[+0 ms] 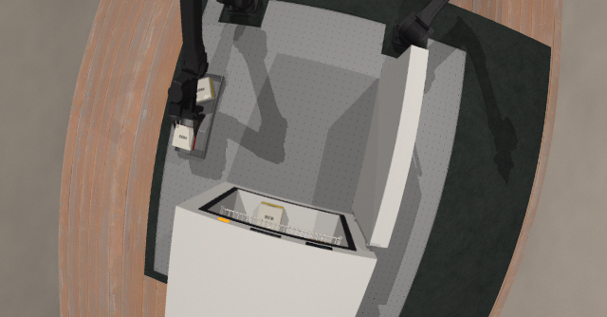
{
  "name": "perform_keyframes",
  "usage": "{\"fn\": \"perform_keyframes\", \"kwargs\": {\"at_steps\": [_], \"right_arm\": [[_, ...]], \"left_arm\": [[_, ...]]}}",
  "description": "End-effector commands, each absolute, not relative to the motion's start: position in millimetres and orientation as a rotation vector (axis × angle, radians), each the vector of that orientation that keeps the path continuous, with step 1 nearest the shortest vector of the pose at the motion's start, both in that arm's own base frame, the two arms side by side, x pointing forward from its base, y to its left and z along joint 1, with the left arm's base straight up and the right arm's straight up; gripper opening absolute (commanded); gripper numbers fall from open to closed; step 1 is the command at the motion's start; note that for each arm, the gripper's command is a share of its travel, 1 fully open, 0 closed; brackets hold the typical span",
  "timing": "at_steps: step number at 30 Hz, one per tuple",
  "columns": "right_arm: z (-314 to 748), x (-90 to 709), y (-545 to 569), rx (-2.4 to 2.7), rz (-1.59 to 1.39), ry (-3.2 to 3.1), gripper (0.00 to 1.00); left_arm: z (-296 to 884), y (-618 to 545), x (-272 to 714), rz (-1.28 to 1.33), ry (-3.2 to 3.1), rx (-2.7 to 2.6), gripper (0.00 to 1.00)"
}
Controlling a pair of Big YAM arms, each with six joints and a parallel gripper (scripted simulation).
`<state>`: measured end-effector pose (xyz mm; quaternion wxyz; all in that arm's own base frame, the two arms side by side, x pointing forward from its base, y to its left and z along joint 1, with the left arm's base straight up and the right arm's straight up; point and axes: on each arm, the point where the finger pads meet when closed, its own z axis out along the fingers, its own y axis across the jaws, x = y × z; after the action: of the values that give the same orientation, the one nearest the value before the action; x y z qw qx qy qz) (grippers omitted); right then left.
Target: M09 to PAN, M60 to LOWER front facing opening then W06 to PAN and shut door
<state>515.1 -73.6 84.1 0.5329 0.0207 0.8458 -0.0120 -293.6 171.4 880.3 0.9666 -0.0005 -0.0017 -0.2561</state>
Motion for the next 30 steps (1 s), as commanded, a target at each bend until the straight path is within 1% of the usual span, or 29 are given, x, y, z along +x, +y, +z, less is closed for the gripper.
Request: {"fn": "perform_keyframes", "kwargs": {"at_steps": [1,11,30], "right_arm": [[117,535,-80,0.034,-0.043,1.95,0.77],[76,519,-78,0.042,-0.037,1.998,0.77],[51,519,-79,0.042,-0.037,1.996,0.77]], "left_arm": [[885,163,-279,-0.529,0.029,0.008,0.0],[885,163,-279,-0.529,0.029,0.008,0.0],[885,163,-279,-0.529,0.029,0.008,0.0]]}}
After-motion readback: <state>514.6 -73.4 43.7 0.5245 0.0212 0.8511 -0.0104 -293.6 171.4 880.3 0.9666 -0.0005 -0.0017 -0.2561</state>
